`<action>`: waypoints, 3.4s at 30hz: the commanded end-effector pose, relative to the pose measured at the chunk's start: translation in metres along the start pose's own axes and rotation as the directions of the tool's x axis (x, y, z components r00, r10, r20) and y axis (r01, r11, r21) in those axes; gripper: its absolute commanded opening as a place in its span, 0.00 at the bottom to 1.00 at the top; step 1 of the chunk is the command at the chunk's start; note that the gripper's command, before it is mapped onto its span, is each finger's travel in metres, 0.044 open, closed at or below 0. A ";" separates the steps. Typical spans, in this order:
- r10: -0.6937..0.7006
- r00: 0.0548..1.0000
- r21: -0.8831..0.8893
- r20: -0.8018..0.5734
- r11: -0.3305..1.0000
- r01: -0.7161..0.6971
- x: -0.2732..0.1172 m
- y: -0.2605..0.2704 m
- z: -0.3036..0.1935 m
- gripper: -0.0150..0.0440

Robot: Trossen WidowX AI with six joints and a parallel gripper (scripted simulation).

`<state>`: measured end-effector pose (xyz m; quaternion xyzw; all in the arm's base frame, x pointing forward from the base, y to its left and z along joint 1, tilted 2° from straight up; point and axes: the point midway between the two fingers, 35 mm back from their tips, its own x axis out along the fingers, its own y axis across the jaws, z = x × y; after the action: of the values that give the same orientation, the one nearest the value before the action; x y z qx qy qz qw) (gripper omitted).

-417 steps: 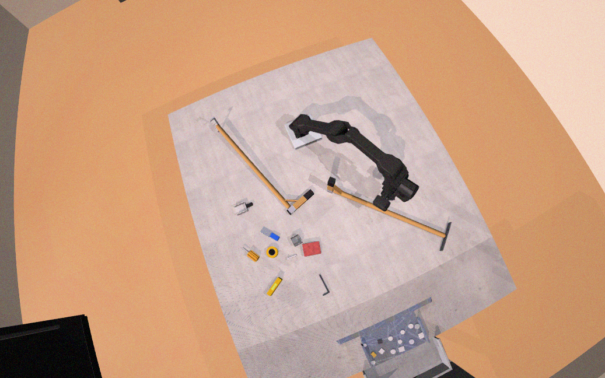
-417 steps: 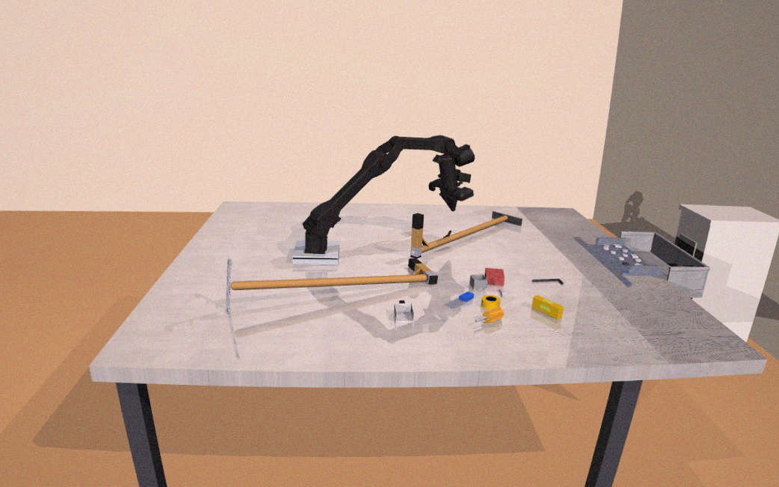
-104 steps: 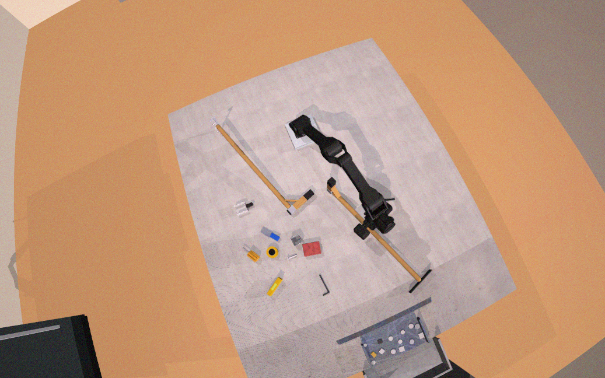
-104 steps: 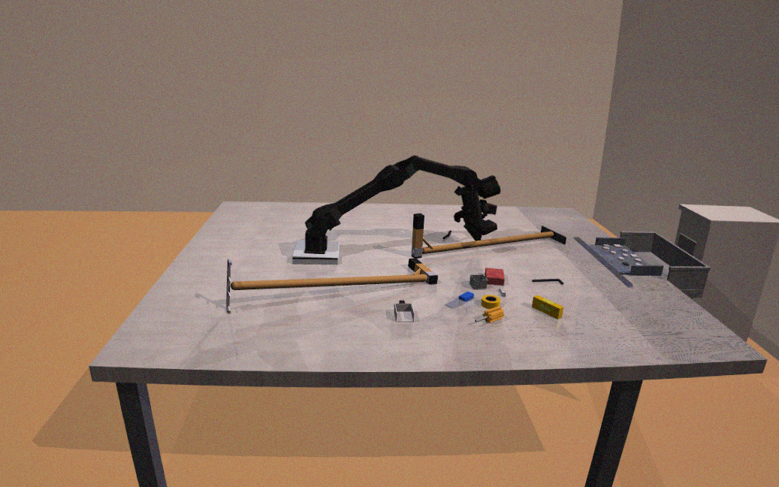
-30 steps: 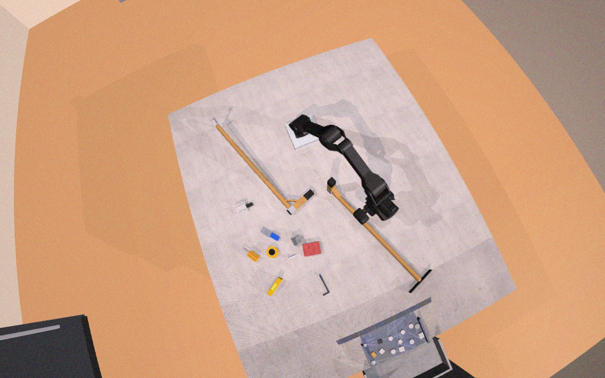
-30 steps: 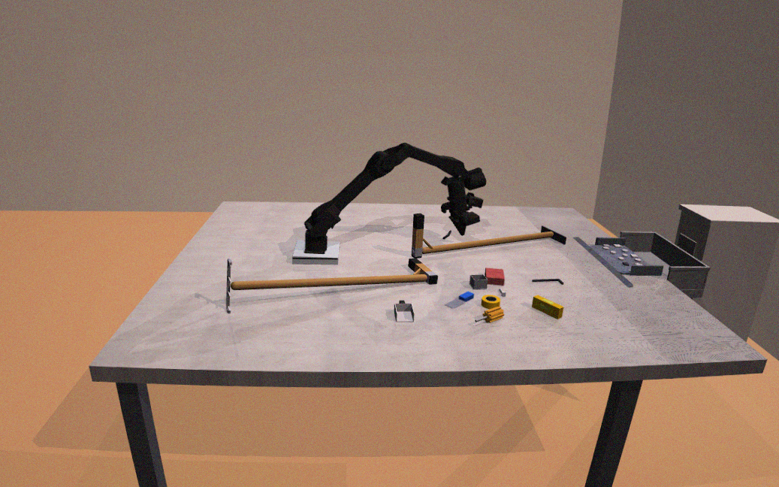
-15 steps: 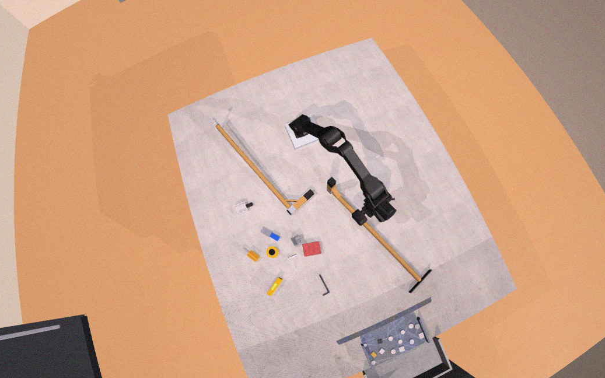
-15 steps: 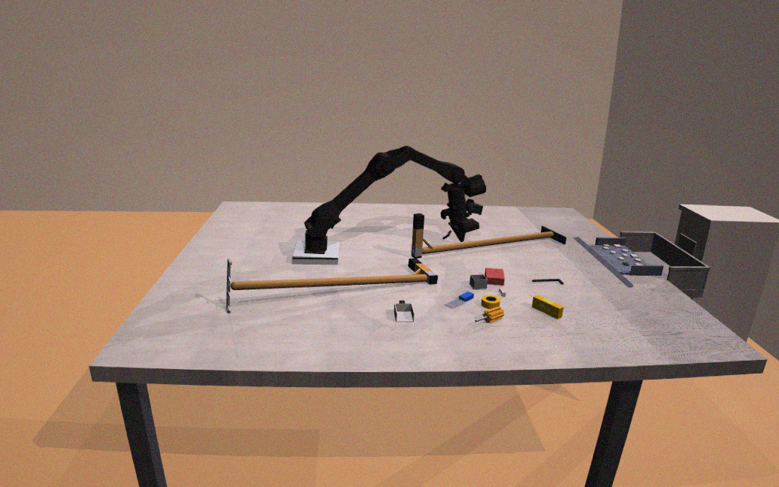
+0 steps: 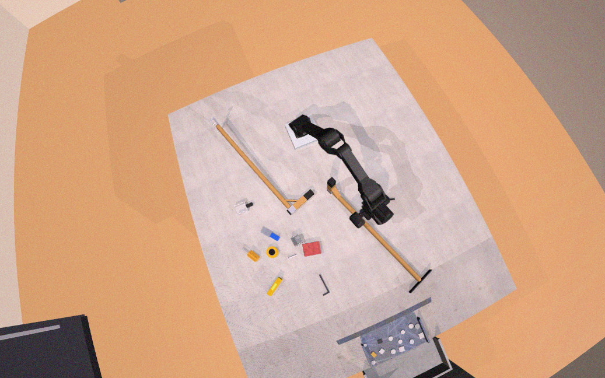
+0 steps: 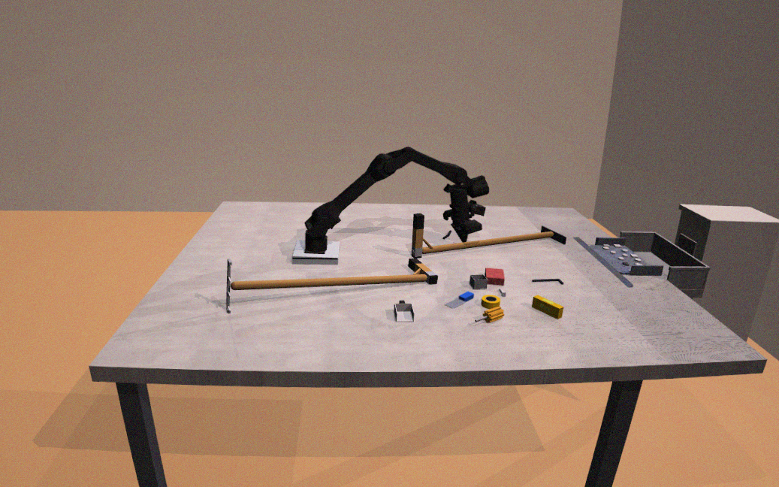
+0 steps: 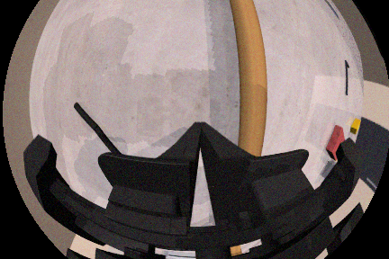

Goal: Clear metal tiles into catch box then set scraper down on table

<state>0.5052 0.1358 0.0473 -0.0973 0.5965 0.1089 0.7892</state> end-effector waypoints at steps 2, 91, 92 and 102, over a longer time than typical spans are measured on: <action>0.003 1.000 -0.003 -0.004 1.000 -0.003 0.002 -0.004 0.000 0.25; -0.009 0.997 -0.006 0.075 1.000 0.009 -0.095 -0.059 0.024 0.25; -0.009 0.997 -0.006 0.076 1.000 0.010 -0.097 -0.059 0.024 0.25; -0.009 0.997 -0.006 0.077 1.000 0.010 -0.096 -0.059 0.023 0.25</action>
<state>0.5187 0.0808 0.1457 -0.0996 0.5664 0.1122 0.8103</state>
